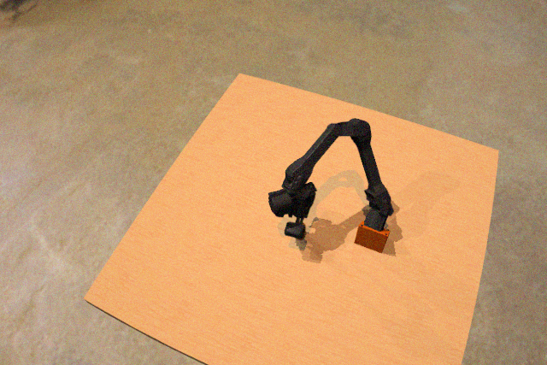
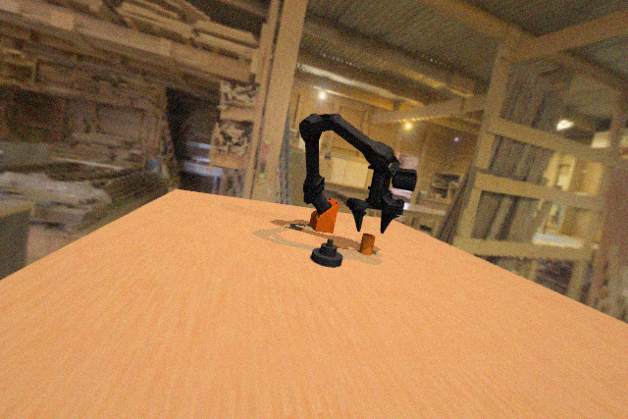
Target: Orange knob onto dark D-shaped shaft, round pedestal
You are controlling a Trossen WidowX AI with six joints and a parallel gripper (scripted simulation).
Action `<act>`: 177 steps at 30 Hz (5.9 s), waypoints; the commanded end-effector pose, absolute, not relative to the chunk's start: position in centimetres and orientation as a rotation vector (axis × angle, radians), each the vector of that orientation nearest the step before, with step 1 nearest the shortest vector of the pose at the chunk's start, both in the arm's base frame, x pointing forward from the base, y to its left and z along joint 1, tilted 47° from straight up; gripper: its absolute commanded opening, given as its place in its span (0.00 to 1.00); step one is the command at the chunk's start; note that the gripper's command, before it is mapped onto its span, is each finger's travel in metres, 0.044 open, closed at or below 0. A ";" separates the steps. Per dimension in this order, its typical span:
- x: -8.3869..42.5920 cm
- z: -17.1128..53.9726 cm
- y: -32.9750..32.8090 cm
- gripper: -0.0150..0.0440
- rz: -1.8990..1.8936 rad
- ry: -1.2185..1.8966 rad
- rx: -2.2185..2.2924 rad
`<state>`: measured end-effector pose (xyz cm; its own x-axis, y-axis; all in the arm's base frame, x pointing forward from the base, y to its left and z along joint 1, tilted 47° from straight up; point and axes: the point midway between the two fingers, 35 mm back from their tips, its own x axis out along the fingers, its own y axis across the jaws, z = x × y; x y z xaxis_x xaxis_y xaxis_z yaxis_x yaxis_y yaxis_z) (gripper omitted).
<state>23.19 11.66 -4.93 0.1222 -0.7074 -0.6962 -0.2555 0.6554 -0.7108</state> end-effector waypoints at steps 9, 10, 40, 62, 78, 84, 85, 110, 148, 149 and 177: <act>23.5 -6.2 10.3 1.00 -0.397 1.451 -0.863; 23.6 -6.3 10.2 1.00 -0.397 1.451 -0.863; 24.0 -9.0 7.1 0.87 -0.401 1.450 -0.865; 24.1 -7.0 10.1 0.25 -0.387 1.430 -0.824; 23.4 -0.7 16.2 0.25 -0.379 1.449 -0.863; 23.0 0.9 17.2 0.25 -0.396 1.453 -0.862; 23.0 0.9 17.1 0.25 -0.396 1.453 -0.862; 28.1 3.6 13.1 0.25 -0.369 1.456 -0.851; 33.8 8.8 4.0 0.25 -0.403 1.447 -0.867; 33.9 8.9 3.8 0.25 -0.404 1.447 -0.867; 34.5 7.3 1.7 0.25 -0.409 1.445 -0.866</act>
<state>34.41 1.76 7.30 0.1242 -0.7141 -0.6890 -0.2491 0.6497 -0.7182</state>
